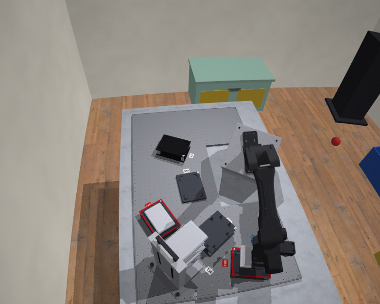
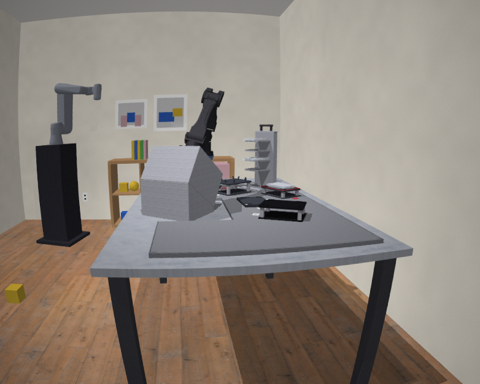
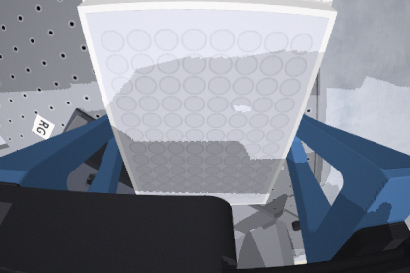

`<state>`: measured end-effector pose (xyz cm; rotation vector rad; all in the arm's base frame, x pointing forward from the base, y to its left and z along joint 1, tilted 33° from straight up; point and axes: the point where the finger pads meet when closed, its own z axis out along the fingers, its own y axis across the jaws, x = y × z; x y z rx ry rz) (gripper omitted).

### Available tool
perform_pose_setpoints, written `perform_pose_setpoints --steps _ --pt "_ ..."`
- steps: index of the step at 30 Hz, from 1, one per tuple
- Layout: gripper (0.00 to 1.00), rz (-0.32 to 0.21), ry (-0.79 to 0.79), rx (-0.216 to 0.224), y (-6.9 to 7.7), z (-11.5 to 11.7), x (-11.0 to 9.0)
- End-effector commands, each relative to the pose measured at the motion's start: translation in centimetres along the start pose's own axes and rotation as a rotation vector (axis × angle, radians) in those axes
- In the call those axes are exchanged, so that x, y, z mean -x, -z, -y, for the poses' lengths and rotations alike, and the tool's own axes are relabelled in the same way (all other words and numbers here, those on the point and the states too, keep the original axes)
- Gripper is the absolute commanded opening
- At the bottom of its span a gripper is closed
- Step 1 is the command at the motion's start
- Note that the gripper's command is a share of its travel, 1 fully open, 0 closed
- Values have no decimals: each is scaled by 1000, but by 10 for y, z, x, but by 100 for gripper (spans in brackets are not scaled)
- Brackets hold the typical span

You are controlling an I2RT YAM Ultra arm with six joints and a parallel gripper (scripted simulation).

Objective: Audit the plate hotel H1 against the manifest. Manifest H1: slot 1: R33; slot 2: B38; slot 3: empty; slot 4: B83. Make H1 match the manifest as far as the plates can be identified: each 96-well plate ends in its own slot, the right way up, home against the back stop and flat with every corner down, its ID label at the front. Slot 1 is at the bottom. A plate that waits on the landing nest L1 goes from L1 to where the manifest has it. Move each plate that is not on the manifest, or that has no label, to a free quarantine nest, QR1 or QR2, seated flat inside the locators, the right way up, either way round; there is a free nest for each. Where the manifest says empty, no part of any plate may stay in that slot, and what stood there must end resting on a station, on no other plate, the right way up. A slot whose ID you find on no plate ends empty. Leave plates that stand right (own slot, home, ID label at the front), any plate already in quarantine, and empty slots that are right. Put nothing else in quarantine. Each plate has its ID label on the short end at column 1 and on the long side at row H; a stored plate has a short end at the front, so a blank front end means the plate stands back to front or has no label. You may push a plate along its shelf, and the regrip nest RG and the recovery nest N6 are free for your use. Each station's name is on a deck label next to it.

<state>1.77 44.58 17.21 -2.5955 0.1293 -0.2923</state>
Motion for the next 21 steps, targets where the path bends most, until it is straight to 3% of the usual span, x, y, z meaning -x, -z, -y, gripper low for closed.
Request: perform_pose_setpoints --steps 1,9,11,21 --pt "86 13 -14 -44 14 8 -5" --pt "86 15 -4 -31 7 3 -1" --pt "86 16 -11 -50 9 9 -3" --pt "86 11 -1 -5 -12 -2 0"
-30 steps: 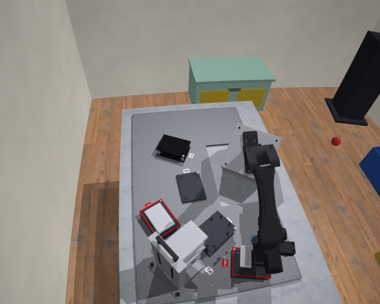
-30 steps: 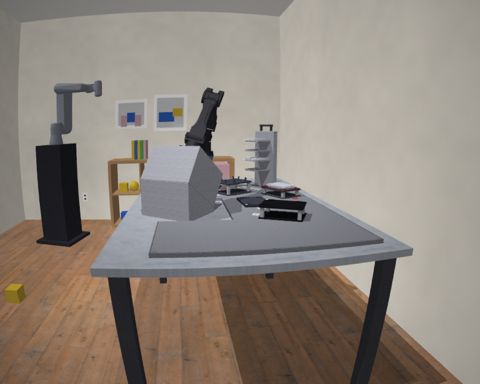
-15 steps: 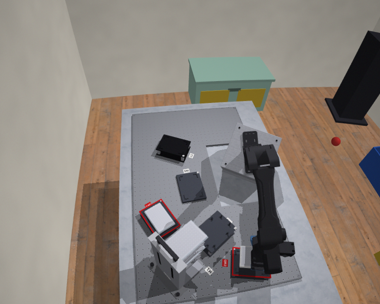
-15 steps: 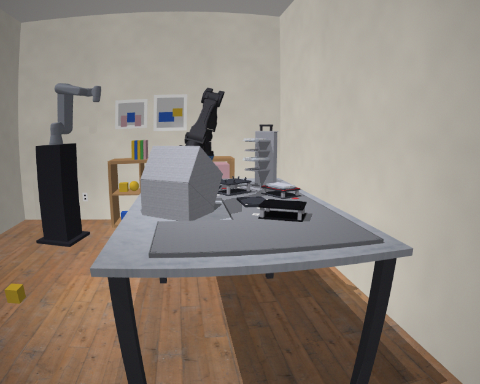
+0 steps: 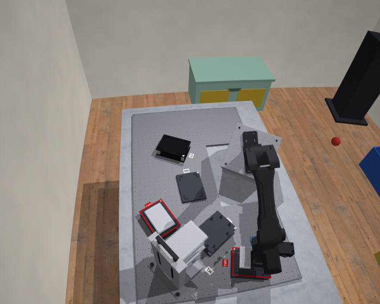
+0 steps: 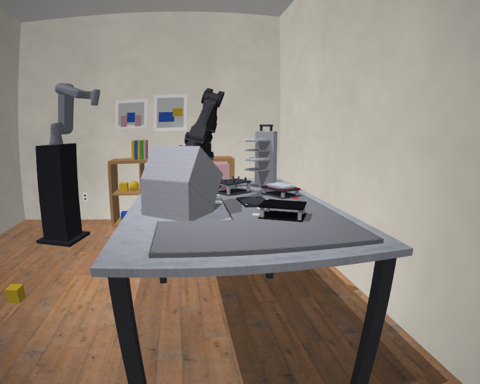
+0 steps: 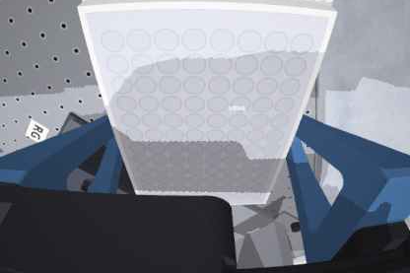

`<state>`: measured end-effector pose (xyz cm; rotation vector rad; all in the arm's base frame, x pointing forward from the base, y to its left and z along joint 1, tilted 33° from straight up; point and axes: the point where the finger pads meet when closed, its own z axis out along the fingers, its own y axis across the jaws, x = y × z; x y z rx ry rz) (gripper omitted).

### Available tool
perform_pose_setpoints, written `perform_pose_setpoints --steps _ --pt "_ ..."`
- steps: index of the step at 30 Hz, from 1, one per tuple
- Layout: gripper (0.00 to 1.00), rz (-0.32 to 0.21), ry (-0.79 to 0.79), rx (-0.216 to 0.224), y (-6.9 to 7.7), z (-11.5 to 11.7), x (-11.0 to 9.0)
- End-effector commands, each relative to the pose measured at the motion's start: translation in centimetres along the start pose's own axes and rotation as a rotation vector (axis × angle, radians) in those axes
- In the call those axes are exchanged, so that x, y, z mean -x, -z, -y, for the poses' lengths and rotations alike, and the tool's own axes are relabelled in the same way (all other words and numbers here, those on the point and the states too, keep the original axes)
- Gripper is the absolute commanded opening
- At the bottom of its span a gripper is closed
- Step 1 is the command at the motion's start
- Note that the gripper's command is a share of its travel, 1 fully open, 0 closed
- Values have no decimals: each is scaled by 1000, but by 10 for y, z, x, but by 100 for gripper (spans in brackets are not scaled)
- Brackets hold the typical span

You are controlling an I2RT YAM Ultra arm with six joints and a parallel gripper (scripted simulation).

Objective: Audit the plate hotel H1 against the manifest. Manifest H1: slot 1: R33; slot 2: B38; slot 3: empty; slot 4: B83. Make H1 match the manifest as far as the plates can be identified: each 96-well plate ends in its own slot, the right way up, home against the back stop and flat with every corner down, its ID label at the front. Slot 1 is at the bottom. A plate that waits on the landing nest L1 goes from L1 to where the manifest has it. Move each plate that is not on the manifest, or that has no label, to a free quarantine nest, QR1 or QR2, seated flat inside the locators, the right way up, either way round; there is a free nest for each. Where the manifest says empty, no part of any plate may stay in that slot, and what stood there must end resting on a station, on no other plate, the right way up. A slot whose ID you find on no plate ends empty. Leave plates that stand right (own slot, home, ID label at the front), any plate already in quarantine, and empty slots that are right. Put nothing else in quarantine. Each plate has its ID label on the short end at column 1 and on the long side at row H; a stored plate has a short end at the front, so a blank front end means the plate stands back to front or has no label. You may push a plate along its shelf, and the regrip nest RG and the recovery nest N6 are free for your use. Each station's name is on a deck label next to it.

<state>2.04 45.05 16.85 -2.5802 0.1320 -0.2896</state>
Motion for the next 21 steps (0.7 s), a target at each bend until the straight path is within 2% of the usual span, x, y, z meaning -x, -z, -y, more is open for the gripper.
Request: perform_pose_setpoints --steps 1,2,3,6,19,20,21 --pt "86 10 3 10 -6 -5 1" --pt "86 10 3 10 -6 -5 1" --pt "86 11 -4 -9 0 -1 -1" --pt "86 12 4 5 -7 -4 2" --pt "86 11 7 13 -17 -7 3" --pt "86 15 -12 -49 1 13 -1" --pt "86 14 -12 -48 -2 13 -2"
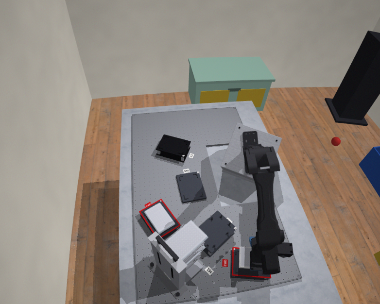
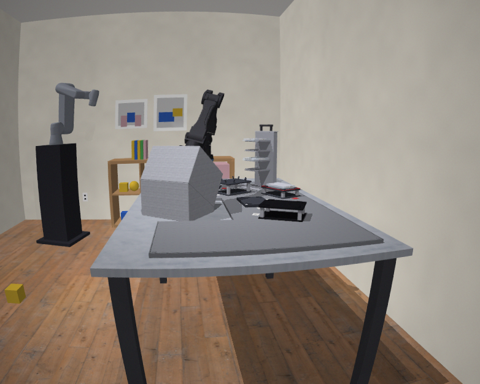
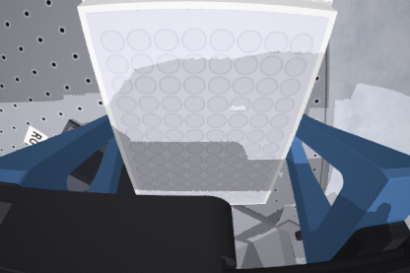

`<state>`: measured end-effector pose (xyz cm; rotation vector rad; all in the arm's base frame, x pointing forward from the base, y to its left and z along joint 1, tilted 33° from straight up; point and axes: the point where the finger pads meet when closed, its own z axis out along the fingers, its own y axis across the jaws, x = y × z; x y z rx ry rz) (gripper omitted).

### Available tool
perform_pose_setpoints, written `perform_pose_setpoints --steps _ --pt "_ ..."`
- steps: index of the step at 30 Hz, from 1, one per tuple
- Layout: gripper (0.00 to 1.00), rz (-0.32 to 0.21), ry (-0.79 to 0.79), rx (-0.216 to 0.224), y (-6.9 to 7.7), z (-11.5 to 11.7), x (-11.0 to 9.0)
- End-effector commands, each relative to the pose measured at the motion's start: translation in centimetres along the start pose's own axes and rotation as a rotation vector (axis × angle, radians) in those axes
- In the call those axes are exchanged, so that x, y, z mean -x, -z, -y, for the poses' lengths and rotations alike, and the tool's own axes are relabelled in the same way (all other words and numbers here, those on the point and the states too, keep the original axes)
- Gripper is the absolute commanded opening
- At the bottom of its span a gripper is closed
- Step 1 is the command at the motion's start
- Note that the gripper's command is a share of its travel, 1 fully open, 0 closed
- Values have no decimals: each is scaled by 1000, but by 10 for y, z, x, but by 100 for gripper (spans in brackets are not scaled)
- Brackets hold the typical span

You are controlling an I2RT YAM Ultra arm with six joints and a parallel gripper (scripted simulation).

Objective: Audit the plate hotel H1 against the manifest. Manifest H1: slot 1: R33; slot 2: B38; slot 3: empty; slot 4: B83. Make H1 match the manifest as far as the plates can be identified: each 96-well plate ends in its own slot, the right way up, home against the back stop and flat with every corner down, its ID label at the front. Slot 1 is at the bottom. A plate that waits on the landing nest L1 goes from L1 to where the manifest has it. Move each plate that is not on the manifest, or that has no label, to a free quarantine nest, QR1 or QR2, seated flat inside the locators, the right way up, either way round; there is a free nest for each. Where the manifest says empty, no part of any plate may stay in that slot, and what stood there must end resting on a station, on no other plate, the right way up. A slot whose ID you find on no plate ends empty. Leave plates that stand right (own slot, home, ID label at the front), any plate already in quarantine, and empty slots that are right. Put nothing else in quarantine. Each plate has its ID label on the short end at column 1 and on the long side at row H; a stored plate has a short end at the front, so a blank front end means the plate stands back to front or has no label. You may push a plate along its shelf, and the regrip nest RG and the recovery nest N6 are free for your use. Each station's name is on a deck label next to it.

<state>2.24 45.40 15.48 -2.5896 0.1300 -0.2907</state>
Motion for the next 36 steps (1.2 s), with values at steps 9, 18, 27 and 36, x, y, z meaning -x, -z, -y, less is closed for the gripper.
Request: perform_pose_setpoints --steps 9,18,27,36 --pt "86 12 -3 -16 -6 5 0" --pt "86 15 7 -4 -13 -1 4" --pt "86 10 -4 -13 -17 2 -1" --pt "86 12 -7 -27 -18 8 -1"
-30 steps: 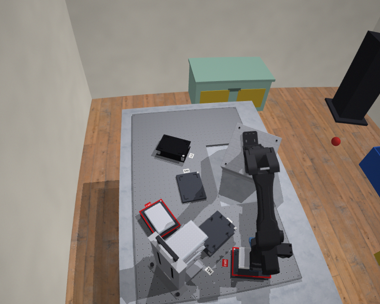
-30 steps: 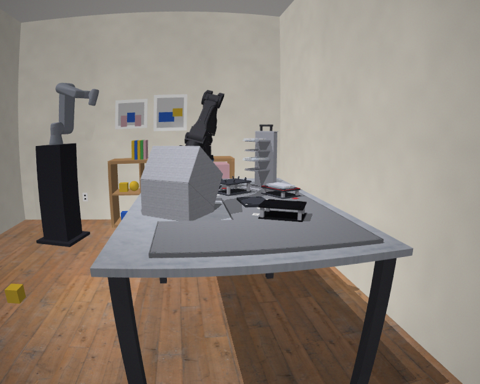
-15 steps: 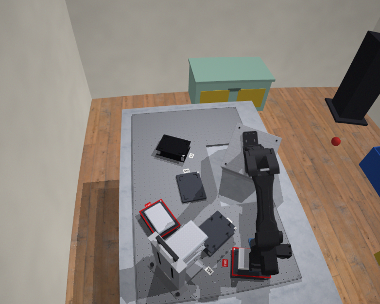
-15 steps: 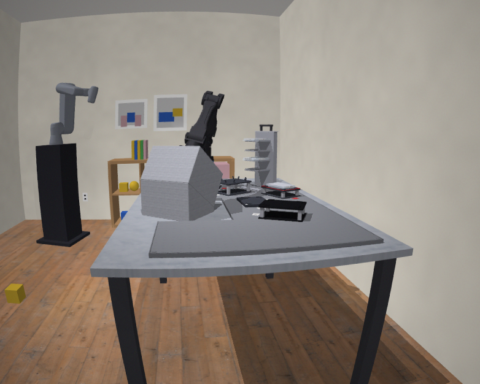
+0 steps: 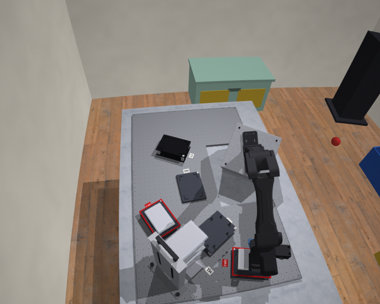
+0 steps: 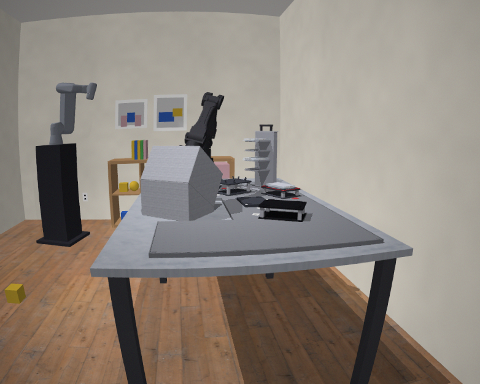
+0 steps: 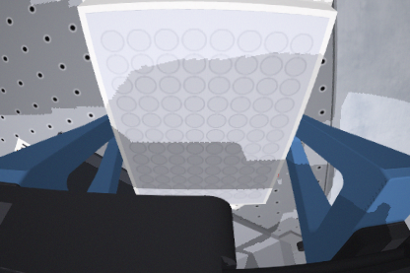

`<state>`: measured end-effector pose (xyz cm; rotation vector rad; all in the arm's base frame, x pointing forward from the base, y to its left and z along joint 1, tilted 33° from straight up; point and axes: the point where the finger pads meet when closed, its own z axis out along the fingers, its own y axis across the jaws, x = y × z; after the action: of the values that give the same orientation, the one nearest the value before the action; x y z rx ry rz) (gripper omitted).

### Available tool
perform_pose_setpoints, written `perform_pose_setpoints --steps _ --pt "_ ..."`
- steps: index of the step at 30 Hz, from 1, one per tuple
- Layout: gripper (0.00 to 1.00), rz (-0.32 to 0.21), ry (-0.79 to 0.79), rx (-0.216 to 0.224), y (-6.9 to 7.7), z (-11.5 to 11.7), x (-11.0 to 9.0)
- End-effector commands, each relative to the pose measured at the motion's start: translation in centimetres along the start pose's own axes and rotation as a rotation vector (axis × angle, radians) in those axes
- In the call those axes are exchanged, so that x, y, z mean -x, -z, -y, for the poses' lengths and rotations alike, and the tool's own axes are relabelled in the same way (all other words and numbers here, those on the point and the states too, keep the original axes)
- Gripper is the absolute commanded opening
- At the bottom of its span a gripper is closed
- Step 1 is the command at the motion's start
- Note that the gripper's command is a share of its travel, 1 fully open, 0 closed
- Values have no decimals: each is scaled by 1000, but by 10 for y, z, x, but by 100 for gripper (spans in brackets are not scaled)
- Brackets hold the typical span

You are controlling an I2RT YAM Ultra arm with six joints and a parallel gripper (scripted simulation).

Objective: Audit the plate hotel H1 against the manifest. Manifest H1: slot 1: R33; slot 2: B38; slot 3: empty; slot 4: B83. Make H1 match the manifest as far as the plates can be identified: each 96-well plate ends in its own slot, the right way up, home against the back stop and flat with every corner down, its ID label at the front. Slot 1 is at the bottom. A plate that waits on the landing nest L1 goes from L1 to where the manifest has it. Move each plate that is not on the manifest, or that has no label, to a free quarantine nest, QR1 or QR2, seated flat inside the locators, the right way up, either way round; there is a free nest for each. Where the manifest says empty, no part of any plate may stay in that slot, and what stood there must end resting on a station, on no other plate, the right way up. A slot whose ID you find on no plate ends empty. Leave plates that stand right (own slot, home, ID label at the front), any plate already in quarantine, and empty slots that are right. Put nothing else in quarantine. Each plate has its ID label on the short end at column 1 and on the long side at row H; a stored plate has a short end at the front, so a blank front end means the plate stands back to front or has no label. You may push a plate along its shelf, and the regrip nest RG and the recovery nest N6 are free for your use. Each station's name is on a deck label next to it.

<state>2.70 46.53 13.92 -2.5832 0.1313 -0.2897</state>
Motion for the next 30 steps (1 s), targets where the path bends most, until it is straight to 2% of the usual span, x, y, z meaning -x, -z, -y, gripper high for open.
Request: perform_pose_setpoints --steps 1,4,8,10,13,14,16,19,30 --pt "86 10 -4 -10 -3 3 -1" --pt "86 11 4 6 -9 -3 2" --pt "86 12 0 -10 -6 2 1" --pt "86 10 0 2 -12 -1 0" --pt "86 9 0 5 -13 -2 0" --pt "86 14 -1 -21 0 3 0" --pt "86 15 0 -24 -6 6 2" --pt "86 12 2 1 -16 -1 2" --pt "86 11 5 9 -23 -5 2"
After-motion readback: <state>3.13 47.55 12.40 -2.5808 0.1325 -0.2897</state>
